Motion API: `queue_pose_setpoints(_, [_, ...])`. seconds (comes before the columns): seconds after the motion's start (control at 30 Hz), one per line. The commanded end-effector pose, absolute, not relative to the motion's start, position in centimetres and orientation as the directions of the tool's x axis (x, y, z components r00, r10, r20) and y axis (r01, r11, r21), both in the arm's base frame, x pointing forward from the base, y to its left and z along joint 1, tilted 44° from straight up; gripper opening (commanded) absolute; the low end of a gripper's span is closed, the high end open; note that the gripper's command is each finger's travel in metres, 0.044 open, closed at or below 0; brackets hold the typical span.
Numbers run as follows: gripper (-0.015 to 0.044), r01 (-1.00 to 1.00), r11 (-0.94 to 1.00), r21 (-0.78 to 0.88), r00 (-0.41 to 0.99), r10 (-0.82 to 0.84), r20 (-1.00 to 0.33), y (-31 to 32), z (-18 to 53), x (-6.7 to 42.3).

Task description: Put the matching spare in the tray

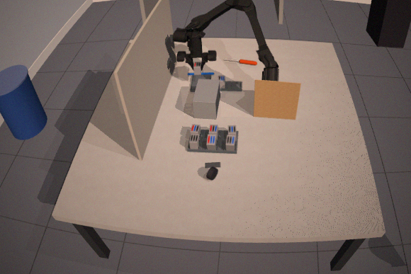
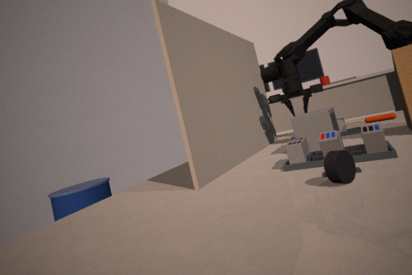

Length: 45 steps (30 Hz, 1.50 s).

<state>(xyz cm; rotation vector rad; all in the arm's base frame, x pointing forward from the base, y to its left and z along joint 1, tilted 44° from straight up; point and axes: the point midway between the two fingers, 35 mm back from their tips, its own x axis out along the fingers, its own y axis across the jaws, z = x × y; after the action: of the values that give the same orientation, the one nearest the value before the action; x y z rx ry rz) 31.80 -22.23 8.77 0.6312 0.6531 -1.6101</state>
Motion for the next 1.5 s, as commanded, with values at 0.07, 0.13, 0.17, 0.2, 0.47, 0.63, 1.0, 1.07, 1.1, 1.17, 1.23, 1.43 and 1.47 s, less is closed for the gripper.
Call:
queue_pose_setpoints(0.07, [0.0000,0.991,-0.112,-0.072,-0.129,-0.679,-0.723,-22.6,8.0,31.5])
queue_pose_setpoints(0.13, [0.0000,0.991,-0.112,-0.072,-0.129,-0.679,-0.723,-22.7,7.9,31.5])
queue_pose_setpoints(0.17, [0.0000,0.991,-0.112,-0.072,-0.129,-0.679,-0.723,-22.8,7.8,31.5])
queue_pose_setpoints(0.2, [0.0000,0.991,-0.112,-0.072,-0.129,-0.679,-0.723,-22.9,7.7,31.5])
queue_pose_setpoints(0.47, [0.0000,0.991,-0.111,-0.072,-0.129,-0.680,-0.722,-23.5,7.1,31.3])
queue_pose_setpoints(0.63, [0.0000,0.991,-0.111,-0.072,-0.129,-0.681,-0.721,-23.8,6.8,31.1])
queue_pose_setpoints(1.0, [0.0000,0.991,-0.111,-0.072,-0.129,-0.682,-0.720,-24.6,6.0,30.8])
queue_pose_setpoints(1.07, [0.0000,0.991,-0.112,-0.072,-0.129,-0.683,-0.719,-24.8,5.8,30.8])
queue_pose_setpoints(1.1, [0.0000,0.991,-0.112,-0.072,-0.129,-0.683,-0.719,-24.8,5.8,30.7])
queue_pose_setpoints(1.17, [0.0000,0.991,-0.112,-0.073,-0.129,-0.683,-0.719,-25.0,5.6,30.7])
queue_pose_setpoints(1.23, [0.0000,0.991,-0.112,-0.073,-0.130,-0.684,-0.718,-25.1,5.5,30.6])
queue_pose_setpoints(1.43, [0.0000,0.991,-0.112,-0.073,-0.130,-0.685,-0.717,-25.5,5.1,30.4])
queue_pose_setpoints(1.47, [0.0000,0.991,-0.112,-0.073,-0.130,-0.685,-0.717,-25.6,5.0,30.3])
